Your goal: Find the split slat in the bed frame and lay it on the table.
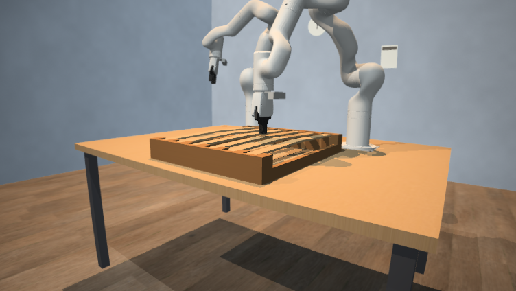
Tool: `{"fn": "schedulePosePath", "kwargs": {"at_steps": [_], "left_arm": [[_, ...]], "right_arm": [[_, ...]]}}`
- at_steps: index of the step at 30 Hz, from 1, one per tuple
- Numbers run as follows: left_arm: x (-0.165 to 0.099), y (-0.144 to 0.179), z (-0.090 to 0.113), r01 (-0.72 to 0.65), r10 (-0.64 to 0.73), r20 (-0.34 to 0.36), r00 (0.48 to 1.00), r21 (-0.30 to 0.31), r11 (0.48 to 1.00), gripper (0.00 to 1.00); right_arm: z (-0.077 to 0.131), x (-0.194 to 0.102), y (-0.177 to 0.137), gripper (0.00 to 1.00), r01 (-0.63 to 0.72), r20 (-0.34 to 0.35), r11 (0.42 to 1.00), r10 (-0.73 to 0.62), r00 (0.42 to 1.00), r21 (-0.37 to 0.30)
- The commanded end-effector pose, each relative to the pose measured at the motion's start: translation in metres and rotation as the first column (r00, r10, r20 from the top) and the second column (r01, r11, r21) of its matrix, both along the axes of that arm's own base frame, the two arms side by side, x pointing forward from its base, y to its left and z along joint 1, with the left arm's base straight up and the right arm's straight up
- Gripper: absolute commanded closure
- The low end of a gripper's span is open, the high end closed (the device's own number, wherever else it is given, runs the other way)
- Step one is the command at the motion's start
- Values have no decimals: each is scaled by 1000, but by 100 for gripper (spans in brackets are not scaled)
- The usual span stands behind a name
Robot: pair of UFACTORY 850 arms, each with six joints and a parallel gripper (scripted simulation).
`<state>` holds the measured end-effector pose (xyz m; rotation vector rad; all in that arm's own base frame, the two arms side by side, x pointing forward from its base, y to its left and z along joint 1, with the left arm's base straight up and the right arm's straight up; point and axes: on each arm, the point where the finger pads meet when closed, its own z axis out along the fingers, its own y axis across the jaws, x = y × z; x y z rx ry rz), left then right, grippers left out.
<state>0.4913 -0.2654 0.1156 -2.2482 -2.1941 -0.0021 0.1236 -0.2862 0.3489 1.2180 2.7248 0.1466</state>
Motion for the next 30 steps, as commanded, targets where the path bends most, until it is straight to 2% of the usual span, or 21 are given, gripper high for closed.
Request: {"fn": "schedulePosePath", "kwargs": {"at_steps": [1,30], "left_arm": [[1,0,1,0,0,2,1000,-1,1000,100],[0,0,-3,0,0,2,1000,-1,1000,100]], "right_arm": [[1,0,-1,0,0,1,1000,0,1000,-2],[1,0,-1,0,0,1,1000,0,1000,-2]]}}
